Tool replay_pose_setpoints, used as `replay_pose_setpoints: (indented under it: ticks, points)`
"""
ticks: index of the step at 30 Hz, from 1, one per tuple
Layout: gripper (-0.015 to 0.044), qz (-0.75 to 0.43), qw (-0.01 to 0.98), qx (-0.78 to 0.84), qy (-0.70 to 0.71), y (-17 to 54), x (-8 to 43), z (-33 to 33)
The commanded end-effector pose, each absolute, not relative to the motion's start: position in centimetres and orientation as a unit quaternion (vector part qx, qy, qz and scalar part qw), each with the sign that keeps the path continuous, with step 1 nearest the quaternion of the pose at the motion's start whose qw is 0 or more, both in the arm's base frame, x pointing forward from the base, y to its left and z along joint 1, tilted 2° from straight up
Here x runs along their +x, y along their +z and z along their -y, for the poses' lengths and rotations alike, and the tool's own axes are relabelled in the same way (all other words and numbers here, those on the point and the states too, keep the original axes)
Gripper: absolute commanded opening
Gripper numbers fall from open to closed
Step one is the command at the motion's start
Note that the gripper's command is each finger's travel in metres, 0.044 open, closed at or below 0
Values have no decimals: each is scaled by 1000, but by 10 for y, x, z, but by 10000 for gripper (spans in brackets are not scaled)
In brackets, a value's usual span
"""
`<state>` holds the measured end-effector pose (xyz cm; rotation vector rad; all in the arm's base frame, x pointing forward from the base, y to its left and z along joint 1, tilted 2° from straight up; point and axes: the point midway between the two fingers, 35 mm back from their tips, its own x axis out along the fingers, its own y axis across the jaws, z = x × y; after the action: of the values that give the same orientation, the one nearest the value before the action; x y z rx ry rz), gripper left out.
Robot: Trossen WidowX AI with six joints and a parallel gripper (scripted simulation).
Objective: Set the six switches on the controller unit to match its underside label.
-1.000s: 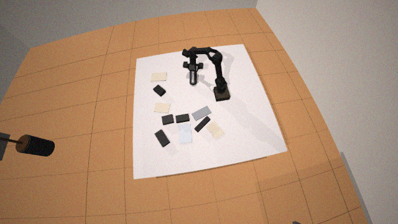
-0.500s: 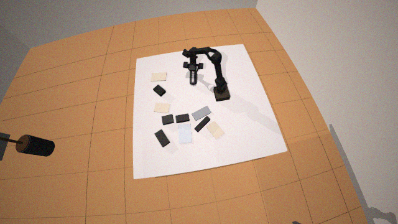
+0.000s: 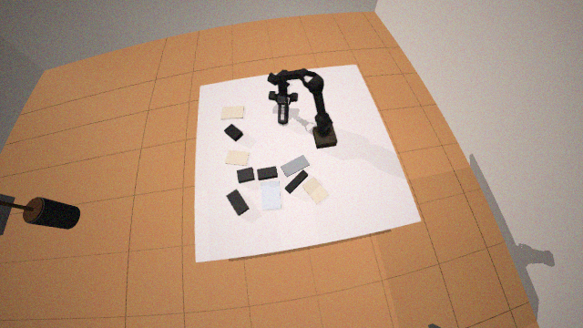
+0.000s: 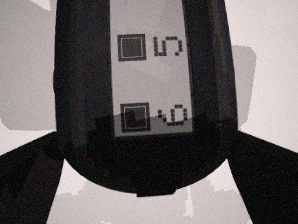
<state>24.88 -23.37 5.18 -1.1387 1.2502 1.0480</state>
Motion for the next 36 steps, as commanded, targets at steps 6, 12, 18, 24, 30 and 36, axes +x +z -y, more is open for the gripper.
replay_pose_setpoints:
  ticks: [6, 12, 18, 24, 30, 36]
  points:
    - [338, -523, 544, -475, 453, 41, 247, 231]
    - [338, -523, 544, -475, 453, 36, 247, 231]
    - [338, -523, 544, -475, 453, 32, 248, 231]
    - [338, -523, 544, -475, 453, 27, 248, 231]
    - [338, -523, 544, -475, 453, 23, 248, 231]
    - [338, -523, 544, -475, 453, 18, 248, 231]
